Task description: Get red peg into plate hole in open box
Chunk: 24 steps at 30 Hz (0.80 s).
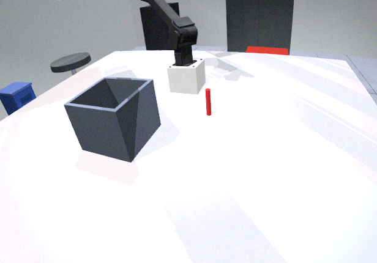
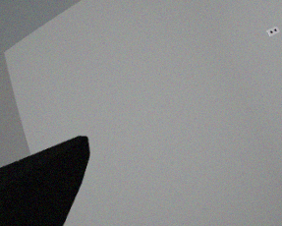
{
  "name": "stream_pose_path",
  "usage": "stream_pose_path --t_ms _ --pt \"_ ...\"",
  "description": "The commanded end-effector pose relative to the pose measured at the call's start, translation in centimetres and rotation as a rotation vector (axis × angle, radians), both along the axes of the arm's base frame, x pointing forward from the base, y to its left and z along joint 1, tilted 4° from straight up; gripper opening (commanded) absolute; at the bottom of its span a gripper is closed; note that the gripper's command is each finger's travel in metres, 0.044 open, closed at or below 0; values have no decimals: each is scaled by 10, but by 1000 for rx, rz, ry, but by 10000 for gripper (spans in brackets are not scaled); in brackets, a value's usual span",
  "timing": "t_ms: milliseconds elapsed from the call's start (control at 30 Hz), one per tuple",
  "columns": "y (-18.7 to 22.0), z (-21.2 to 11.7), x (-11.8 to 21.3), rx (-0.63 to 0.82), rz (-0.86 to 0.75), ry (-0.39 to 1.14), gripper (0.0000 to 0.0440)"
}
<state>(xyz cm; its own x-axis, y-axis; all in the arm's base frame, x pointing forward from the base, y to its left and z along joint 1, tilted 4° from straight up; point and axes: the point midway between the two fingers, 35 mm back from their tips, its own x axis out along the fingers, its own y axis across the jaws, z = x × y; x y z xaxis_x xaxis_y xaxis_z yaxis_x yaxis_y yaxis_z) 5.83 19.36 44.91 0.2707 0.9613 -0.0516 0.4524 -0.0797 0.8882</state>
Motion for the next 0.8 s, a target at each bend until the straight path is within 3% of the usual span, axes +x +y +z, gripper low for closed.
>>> stream_pose_path --t_ms 0,367,767 --pt "14 -33 16 -114 -45 65 440" --pt "32 -115 57 -384 -169 247 440" --pt "26 -198 88 -633 -283 463 440"
